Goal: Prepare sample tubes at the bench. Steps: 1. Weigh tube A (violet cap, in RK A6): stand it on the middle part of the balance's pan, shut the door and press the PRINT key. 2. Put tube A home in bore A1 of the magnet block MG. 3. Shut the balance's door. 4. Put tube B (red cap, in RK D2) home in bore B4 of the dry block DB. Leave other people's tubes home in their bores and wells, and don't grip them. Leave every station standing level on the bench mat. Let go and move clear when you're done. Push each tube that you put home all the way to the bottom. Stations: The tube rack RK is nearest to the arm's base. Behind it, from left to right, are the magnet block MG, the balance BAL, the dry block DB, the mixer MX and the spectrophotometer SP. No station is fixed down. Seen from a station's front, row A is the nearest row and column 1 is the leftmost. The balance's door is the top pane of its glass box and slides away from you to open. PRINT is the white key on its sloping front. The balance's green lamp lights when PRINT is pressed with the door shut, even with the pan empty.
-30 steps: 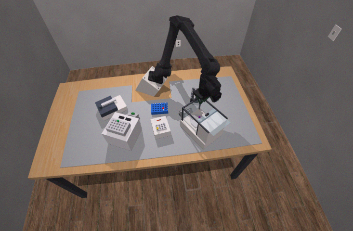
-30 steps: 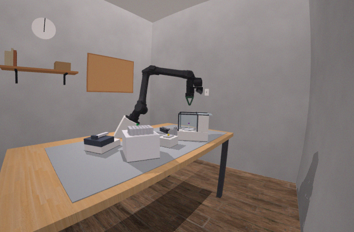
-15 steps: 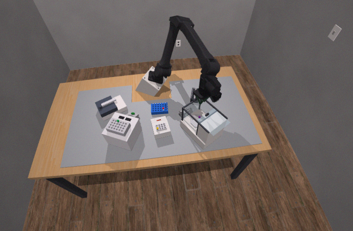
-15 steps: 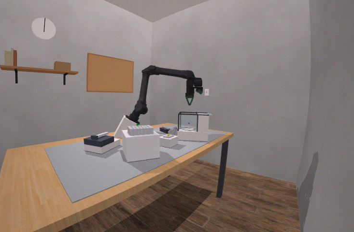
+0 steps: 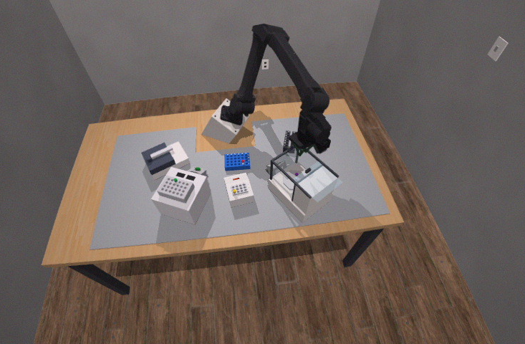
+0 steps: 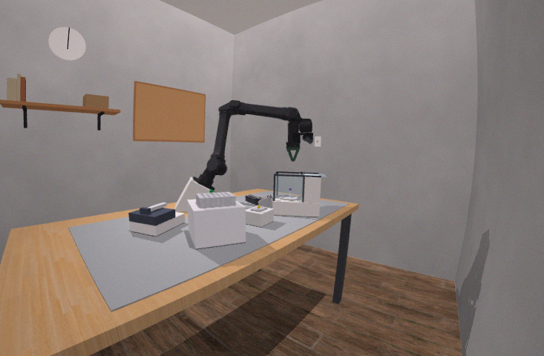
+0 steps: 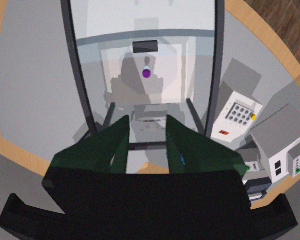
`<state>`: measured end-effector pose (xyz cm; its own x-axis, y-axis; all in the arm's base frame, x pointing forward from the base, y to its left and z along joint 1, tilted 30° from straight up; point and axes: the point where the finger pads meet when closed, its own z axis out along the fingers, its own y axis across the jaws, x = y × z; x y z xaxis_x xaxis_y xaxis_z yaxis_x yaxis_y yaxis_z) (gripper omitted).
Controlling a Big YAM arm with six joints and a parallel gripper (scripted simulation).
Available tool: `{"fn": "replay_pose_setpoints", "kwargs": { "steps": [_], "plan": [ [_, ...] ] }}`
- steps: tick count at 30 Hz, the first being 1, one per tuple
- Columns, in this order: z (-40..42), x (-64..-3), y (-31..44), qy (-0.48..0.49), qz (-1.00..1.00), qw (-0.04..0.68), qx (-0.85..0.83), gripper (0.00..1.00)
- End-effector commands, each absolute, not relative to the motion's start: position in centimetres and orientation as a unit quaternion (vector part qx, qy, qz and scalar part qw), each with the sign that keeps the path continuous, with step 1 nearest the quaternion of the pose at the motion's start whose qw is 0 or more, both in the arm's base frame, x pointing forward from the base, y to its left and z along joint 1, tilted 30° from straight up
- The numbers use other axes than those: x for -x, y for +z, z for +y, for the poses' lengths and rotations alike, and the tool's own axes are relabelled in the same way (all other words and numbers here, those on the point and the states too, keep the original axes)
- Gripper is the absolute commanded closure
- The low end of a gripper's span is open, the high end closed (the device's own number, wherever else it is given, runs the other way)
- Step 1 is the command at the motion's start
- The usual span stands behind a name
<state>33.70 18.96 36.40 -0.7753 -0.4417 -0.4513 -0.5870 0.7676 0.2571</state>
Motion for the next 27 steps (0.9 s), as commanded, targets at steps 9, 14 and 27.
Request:
{"fn": "replay_pose_setpoints", "kwargs": {
  "steps": [9,14,27],
  "plan": [
    [20.3,-35.3,38.8,0.225,0.953,0.159,0.124,0.7],
    [20.3,-35.1,38.1,0.234,0.962,0.132,0.043,0.7],
    [21.1,-36.3,39.4,0.256,0.954,0.095,-0.121,0.7]
  ]
}}
